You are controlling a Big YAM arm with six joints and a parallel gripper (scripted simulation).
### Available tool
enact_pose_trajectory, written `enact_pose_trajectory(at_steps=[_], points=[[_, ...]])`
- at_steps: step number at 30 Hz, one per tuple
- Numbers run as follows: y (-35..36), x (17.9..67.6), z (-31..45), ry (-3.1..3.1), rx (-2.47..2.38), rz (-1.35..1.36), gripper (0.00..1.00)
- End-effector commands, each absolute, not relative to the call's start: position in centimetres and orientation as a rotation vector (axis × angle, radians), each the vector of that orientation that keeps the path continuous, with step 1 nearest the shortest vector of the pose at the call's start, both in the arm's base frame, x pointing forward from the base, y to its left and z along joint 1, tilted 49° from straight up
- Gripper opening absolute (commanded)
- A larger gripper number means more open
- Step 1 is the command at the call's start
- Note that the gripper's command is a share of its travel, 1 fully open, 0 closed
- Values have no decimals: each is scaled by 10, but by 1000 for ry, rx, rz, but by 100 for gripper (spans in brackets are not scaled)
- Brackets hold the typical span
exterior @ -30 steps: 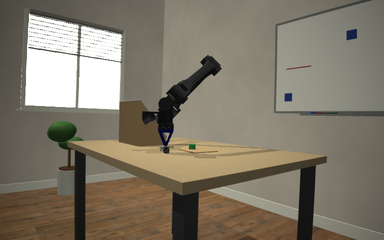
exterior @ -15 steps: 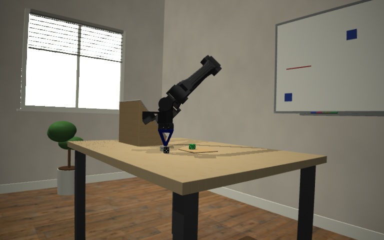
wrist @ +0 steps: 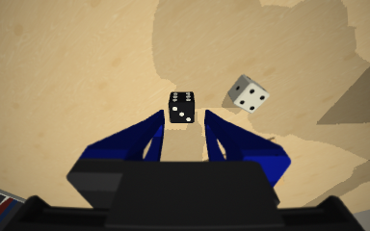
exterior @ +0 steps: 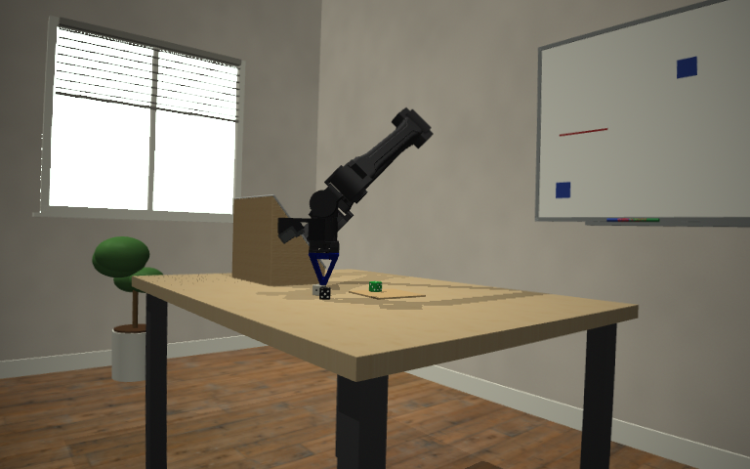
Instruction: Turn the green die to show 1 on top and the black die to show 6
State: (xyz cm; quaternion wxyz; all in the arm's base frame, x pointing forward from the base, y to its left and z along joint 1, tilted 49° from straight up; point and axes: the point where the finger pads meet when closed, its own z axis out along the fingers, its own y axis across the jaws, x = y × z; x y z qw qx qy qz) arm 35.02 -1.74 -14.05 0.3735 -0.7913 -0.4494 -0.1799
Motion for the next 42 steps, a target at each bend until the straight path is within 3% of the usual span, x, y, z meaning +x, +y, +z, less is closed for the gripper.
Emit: enact_pose_trajectory(at_steps=[1,42], points=[[-18,363,-136,-1175,-2037,-480,39],[-19,367,-136,-1179,-2038,-483,39]])
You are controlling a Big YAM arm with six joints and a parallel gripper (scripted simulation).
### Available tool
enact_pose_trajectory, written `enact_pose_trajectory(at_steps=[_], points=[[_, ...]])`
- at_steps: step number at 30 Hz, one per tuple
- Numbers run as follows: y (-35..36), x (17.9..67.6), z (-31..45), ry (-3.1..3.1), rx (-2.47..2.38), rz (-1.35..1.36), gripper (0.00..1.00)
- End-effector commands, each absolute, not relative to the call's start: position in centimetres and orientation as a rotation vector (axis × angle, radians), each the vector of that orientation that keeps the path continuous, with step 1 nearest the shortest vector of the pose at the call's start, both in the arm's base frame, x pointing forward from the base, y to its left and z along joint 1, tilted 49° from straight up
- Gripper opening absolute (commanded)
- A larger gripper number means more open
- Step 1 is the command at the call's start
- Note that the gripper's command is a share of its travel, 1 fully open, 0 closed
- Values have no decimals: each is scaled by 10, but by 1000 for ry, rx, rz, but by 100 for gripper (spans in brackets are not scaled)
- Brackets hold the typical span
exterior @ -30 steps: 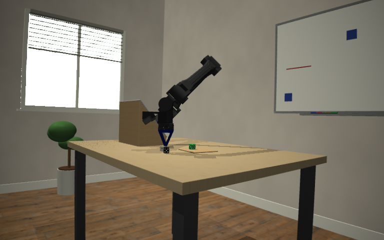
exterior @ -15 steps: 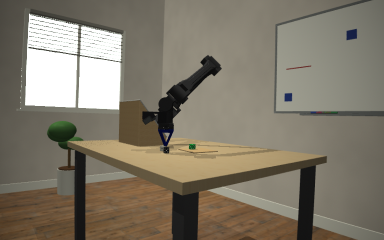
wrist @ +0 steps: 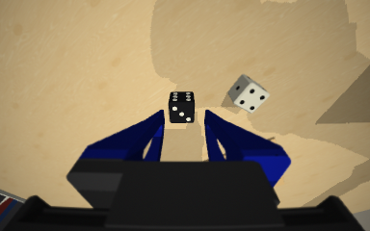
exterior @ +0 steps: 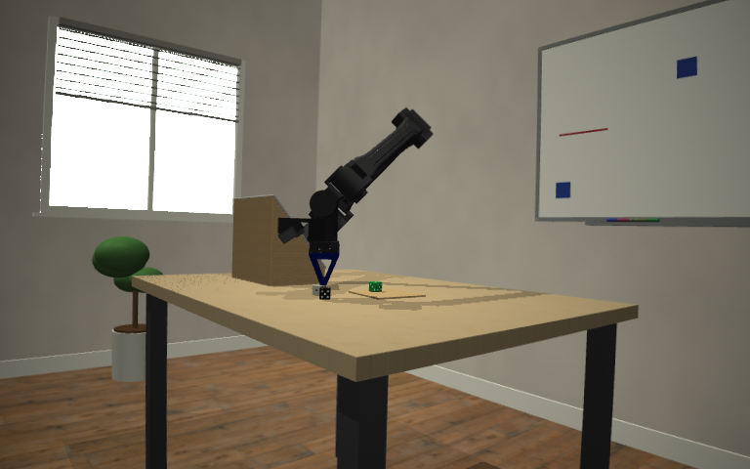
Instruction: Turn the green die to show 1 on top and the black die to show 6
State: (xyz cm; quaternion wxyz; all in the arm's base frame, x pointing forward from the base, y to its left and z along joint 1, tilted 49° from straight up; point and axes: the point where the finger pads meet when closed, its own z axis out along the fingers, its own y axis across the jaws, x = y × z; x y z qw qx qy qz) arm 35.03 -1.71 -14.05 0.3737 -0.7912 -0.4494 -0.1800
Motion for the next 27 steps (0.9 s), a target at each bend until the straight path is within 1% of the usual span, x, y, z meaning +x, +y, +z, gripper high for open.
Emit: enact_pose_trajectory(at_steps=[1,11,16,27], points=[[-19,367,-136,-1179,-2038,-483,39],[-18,365,-138,-1180,-2037,-483,39],[-9,351,-147,-1153,-2025,-454,39],[3,352,-155,-1159,-2027,-461,39]])
